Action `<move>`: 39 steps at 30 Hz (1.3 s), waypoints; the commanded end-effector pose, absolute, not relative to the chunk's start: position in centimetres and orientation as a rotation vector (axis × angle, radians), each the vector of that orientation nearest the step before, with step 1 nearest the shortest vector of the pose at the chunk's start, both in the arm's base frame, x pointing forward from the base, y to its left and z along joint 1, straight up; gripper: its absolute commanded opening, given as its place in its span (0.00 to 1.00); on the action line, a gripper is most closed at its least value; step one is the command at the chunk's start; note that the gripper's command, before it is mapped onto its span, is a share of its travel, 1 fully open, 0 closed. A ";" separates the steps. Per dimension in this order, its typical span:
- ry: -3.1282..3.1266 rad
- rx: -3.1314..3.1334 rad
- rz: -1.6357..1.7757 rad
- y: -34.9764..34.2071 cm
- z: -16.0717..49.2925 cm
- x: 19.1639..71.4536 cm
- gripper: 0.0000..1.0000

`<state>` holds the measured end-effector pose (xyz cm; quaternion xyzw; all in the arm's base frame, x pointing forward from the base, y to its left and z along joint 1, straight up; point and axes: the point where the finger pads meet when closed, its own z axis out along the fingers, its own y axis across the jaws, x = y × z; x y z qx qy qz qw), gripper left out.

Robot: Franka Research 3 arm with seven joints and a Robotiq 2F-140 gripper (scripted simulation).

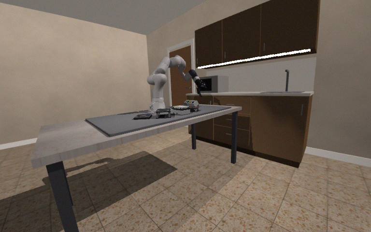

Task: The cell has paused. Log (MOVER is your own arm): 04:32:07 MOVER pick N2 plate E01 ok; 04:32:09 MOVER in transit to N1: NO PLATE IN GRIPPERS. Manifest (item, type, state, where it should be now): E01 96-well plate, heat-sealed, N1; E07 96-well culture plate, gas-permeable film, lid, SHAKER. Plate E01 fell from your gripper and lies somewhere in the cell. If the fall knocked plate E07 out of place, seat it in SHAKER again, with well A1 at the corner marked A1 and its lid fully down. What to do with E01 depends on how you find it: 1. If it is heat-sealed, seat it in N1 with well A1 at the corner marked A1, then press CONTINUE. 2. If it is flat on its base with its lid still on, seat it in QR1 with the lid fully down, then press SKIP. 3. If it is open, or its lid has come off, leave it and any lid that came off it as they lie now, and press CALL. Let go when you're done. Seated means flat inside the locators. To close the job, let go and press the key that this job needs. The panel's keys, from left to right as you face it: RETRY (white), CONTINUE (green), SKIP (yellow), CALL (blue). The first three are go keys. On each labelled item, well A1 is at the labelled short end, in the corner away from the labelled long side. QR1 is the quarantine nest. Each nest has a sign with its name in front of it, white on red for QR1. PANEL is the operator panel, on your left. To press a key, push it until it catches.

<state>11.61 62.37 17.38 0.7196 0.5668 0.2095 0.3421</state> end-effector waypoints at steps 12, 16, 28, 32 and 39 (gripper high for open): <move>1.474 1.871 0.545 62.4 17.4 11.6 1.00; 1.474 1.871 0.545 62.4 17.4 11.6 1.00; 1.474 1.871 0.544 62.4 15.5 11.6 1.00; 1.474 1.871 0.544 62.4 15.6 11.6 1.00; 1.474 1.871 0.544 62.4 16.0 11.6 1.00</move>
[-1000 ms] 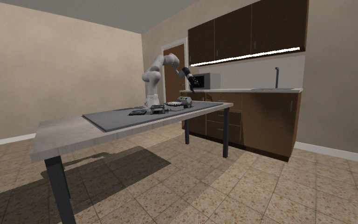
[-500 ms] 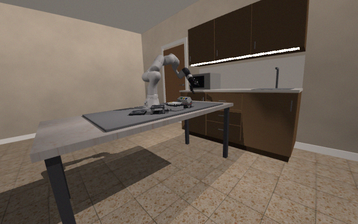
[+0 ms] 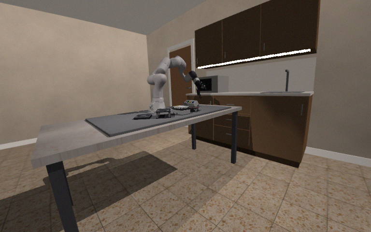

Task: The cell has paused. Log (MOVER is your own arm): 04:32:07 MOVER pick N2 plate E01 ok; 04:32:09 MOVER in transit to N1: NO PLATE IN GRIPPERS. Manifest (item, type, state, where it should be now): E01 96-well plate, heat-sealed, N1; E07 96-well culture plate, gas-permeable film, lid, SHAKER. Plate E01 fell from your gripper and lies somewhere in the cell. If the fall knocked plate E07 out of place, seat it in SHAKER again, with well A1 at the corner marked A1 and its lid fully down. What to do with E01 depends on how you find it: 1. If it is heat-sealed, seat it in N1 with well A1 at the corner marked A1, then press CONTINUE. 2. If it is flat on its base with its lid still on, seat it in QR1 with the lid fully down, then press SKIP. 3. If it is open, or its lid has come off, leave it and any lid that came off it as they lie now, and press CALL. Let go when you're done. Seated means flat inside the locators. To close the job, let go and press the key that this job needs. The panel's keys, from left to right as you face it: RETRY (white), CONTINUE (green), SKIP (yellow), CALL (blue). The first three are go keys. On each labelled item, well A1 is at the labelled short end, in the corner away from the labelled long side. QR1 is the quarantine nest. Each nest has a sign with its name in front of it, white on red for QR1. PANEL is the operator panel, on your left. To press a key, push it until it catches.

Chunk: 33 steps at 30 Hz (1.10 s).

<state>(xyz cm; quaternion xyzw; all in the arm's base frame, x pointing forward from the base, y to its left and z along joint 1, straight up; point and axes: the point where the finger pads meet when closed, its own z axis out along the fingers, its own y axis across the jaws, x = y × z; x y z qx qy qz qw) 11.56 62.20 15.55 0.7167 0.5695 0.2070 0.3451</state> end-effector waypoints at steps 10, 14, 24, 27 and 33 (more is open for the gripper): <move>1.474 1.871 0.544 62.4 18.1 11.6 1.00; 1.474 1.871 0.544 62.4 18.7 11.6 1.00; 1.474 1.871 0.544 62.4 22.1 11.6 1.00; 1.474 1.871 0.544 62.4 22.9 11.6 1.00; 1.474 1.871 0.544 62.4 23.9 11.6 1.00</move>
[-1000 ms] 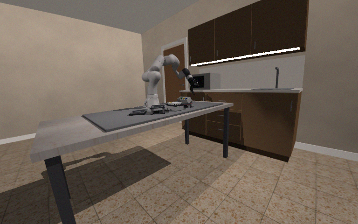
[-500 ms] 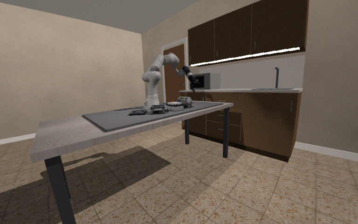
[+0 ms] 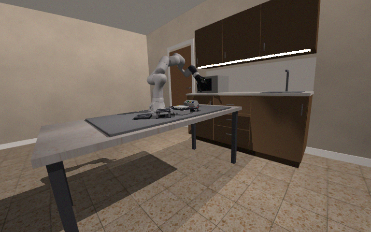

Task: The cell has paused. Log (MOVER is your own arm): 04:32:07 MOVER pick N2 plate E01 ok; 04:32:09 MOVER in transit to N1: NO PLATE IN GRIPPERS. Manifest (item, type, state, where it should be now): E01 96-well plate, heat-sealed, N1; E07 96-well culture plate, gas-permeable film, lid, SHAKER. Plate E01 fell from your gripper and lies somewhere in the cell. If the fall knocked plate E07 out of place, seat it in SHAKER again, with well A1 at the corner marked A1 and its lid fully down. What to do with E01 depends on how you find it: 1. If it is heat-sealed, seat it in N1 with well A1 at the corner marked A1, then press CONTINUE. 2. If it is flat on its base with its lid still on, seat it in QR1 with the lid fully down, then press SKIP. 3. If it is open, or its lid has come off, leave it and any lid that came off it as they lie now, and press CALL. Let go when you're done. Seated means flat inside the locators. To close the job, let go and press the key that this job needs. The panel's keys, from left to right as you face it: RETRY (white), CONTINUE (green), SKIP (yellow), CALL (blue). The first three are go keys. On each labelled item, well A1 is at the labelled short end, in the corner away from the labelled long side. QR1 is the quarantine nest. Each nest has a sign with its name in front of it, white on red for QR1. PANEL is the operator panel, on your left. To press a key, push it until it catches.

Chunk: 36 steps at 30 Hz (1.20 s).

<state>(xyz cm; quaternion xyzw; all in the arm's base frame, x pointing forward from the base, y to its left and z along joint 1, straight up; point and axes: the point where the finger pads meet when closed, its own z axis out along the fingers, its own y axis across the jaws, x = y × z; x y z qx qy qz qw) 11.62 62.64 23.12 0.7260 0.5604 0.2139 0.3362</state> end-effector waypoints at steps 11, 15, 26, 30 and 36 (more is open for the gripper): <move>1.474 1.871 0.544 62.4 25.3 11.6 1.00; 1.474 1.871 0.544 62.4 25.4 11.6 1.00; 1.473 1.872 0.544 62.4 25.5 11.6 1.00; 1.472 1.874 0.543 62.4 25.5 11.7 1.00; 1.459 1.890 0.535 62.2 25.6 12.4 1.00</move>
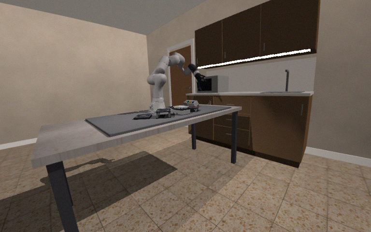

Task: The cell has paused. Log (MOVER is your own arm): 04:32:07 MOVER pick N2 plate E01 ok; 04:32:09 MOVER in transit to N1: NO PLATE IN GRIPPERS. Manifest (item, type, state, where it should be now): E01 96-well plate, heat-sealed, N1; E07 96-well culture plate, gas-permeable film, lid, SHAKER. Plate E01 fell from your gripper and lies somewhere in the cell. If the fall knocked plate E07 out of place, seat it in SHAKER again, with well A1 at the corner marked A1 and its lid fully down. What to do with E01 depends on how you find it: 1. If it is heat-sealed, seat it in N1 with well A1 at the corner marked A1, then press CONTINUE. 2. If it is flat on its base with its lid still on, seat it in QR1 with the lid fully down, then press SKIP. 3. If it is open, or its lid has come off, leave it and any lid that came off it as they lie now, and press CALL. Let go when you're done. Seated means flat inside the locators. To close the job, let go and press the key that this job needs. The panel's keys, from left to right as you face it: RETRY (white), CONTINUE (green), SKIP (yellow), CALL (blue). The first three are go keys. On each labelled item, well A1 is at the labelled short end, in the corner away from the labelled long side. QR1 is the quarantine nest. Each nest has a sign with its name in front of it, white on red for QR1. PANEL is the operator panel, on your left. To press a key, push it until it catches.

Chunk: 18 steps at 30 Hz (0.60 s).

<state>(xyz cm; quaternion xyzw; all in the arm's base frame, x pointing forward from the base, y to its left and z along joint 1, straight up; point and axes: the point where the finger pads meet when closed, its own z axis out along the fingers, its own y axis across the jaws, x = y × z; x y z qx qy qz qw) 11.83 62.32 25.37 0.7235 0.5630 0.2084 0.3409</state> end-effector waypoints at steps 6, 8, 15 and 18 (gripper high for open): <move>1.427 1.928 0.514 61.6 25.8 14.0 1.00; 1.411 1.947 0.504 61.3 25.9 14.8 1.00; 1.357 2.007 0.472 60.4 26.3 17.4 1.00; 1.315 2.053 0.448 59.6 26.5 19.3 1.00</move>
